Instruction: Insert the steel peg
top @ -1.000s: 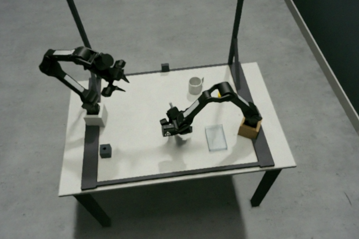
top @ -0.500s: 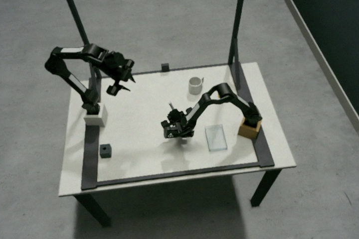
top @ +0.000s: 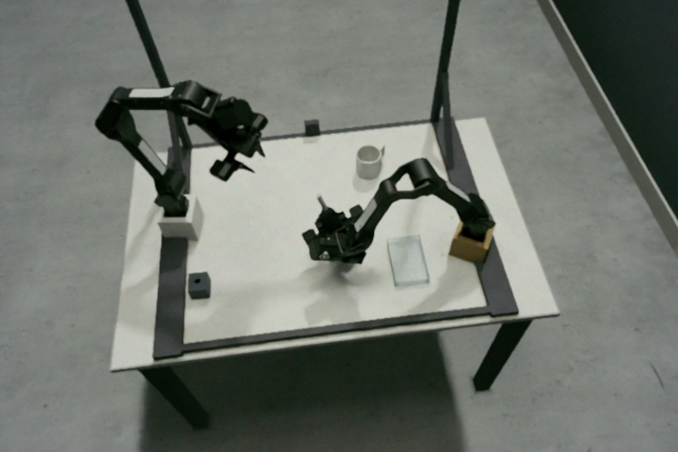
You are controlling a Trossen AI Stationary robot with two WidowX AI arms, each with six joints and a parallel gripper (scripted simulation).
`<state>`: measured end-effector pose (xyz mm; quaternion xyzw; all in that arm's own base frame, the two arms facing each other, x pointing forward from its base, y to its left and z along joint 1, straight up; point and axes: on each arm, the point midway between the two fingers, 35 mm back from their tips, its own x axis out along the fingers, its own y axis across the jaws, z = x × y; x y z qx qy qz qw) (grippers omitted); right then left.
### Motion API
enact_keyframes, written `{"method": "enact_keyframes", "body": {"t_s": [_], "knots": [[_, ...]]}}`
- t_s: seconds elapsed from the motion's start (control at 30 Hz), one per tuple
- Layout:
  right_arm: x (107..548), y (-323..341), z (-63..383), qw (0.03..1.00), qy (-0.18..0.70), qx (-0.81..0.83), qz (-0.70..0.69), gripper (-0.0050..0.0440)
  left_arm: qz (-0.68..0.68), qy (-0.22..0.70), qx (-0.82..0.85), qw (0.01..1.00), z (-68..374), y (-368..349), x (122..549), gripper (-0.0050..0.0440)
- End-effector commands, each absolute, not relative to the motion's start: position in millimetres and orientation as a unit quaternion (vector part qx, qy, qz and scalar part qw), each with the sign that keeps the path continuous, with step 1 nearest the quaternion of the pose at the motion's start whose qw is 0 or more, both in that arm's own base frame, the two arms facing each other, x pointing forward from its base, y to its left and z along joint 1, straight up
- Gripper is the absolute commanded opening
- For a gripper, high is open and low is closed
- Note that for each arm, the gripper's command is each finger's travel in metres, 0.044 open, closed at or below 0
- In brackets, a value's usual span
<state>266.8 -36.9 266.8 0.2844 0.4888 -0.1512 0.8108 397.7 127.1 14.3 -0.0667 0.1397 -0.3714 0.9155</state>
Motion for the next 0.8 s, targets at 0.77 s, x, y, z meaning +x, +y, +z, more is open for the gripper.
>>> {"method": "enact_keyframes", "body": {"t_s": [0.77], "knots": [[311.2, -36.2, 264.5, 0.767, 0.52, 0.32, -0.196, 0.022, -0.363, 0.09, -0.062, 0.925, 19.4, 130.7, 405.3, -0.005]]}}
